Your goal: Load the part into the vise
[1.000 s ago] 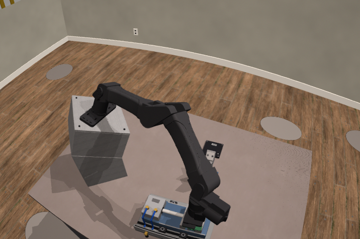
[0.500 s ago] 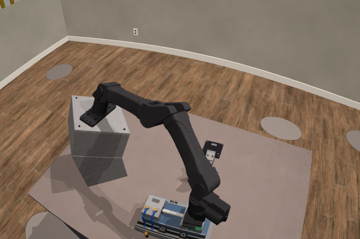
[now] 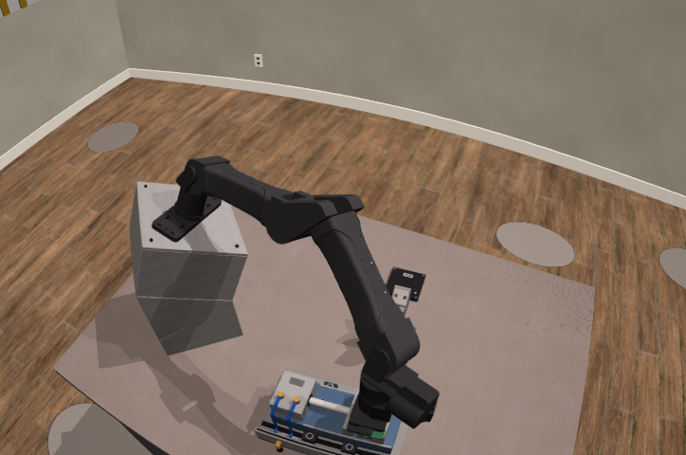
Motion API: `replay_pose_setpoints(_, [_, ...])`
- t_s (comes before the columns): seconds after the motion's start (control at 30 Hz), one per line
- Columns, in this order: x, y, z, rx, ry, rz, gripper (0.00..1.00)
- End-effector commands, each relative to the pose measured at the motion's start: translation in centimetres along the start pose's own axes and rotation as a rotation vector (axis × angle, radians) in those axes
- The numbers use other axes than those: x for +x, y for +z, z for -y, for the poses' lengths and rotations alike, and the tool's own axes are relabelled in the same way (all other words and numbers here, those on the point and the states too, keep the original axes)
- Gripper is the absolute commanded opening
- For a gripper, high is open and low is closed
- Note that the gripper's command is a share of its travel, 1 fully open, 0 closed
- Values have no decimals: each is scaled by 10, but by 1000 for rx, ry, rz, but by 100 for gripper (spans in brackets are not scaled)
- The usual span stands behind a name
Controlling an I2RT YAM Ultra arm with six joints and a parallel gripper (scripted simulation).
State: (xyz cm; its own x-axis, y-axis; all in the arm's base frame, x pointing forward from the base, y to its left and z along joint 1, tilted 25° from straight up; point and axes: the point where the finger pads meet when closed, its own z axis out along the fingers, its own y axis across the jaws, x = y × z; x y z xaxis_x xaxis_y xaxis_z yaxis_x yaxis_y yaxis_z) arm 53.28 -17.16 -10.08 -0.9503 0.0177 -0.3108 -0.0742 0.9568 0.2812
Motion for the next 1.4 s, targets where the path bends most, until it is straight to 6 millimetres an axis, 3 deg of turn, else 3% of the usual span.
replay_pose_setpoints(0.0, [-19,-30,7,22,-13,55,74])
replay_pose_setpoints(0.1, [-18,-34,7,21,-13,56,74])
replay_pose_setpoints(0.2, [-4,-30,4,4,4,20,74])
replay_pose_setpoints(0.83, [-3,-75,4,4,4,21,74])
replay_pose_setpoints(1.3, [-2,-86,3,5,5,22,74])
replay_pose_setpoints(1.33, [-4,-86,4,7,3,26,0])
replay_pose_setpoints(1.37, [-4,-86,4,8,3,27,0])
